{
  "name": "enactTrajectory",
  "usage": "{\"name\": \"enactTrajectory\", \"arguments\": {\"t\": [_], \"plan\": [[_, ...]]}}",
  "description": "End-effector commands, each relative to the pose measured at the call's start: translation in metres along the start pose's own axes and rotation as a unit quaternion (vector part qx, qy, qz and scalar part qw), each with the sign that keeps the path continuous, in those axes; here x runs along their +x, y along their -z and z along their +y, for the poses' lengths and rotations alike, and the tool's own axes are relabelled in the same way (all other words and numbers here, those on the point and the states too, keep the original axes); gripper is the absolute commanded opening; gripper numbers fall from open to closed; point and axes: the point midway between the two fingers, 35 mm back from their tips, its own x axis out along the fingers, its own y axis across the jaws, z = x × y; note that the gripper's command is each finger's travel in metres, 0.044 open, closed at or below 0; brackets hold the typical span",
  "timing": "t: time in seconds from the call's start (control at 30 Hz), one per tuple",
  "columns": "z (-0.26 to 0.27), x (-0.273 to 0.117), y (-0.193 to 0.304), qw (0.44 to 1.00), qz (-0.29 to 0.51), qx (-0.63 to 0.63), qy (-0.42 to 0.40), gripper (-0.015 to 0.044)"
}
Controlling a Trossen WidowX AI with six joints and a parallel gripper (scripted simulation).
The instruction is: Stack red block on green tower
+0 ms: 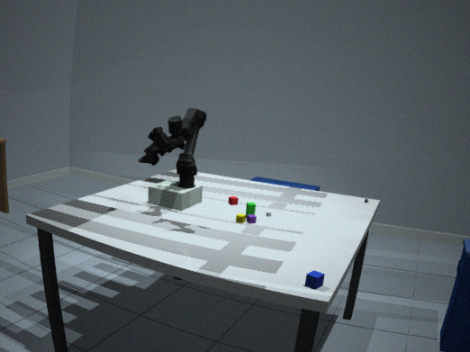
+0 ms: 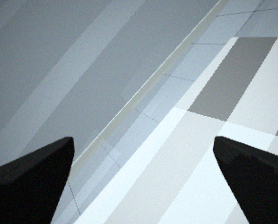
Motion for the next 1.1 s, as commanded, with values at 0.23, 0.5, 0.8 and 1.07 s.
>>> {"name": "enactTrajectory", "arguments": {"t": [0.23, 0.5, 0.8, 1.07], "plan": [[0.026, -0.015, 0.05, 0.994, 0.093, -0.039, -0.04, 0.044], [0.05, -0.047, 0.11, 0.971, 0.202, -0.095, -0.086, 0.044], [0.062, -0.1, 0.171, 0.923, 0.317, -0.172, -0.136, 0.044], [0.059, -0.153, 0.213, 0.866, 0.403, -0.241, -0.172, 0.044]]}}
